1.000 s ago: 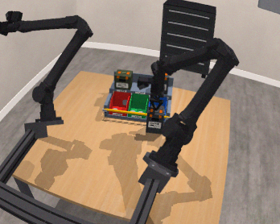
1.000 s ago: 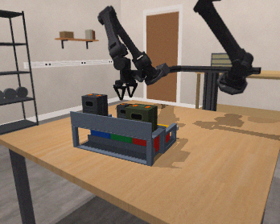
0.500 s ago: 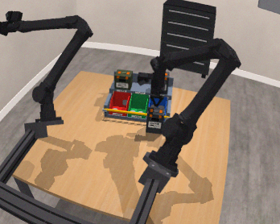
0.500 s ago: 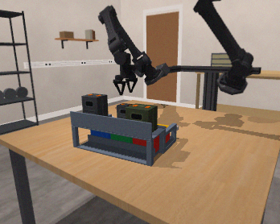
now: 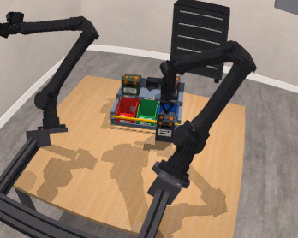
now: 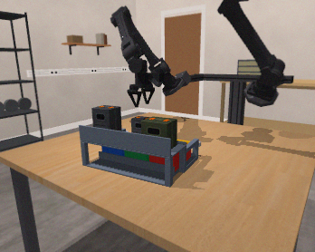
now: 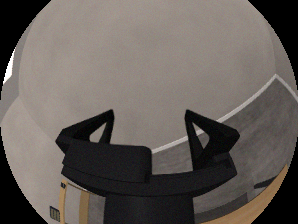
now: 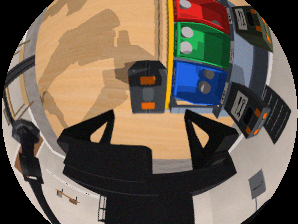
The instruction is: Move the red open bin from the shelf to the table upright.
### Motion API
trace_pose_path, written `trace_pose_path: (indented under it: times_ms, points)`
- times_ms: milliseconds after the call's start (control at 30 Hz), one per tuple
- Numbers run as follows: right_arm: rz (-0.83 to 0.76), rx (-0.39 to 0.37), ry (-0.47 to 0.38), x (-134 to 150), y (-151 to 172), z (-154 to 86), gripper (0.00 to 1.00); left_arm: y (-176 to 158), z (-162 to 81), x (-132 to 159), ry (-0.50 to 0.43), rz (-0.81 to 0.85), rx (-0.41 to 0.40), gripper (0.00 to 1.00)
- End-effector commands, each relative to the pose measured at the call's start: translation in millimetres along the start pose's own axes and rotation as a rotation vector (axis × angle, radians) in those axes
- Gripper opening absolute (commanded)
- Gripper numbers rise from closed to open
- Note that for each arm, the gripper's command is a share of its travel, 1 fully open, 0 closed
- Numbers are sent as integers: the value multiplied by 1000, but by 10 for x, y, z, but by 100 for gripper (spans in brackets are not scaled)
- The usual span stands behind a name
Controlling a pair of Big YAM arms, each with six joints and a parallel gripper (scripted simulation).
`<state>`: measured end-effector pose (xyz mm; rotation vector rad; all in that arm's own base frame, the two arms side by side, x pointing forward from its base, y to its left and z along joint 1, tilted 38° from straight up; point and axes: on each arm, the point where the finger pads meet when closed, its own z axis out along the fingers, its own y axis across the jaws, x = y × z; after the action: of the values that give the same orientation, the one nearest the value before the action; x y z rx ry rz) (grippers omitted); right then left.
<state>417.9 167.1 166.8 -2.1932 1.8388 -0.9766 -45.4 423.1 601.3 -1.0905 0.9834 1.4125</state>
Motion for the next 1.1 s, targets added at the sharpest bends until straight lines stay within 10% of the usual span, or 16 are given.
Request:
trace_pose_path:
  times_ms: [0, 367, 400, 1067]
  points:
    - [22, 19, -2, 14, -186, -94, 100, 48, -40, -397, -51, -5, -8, 100]
    - [27, 16, 2, 39, -195, -83, 100, 48, -40, -397, -51, -5, -8, 100]
    - [27, 17, 2, 37, -195, -84, 0, 48, -40, -397, -51, -5, -8, 100]
    - [15, -1, 8, 38, -96, -34, 0, 48, -40, -397, -51, -5, -8, 100]
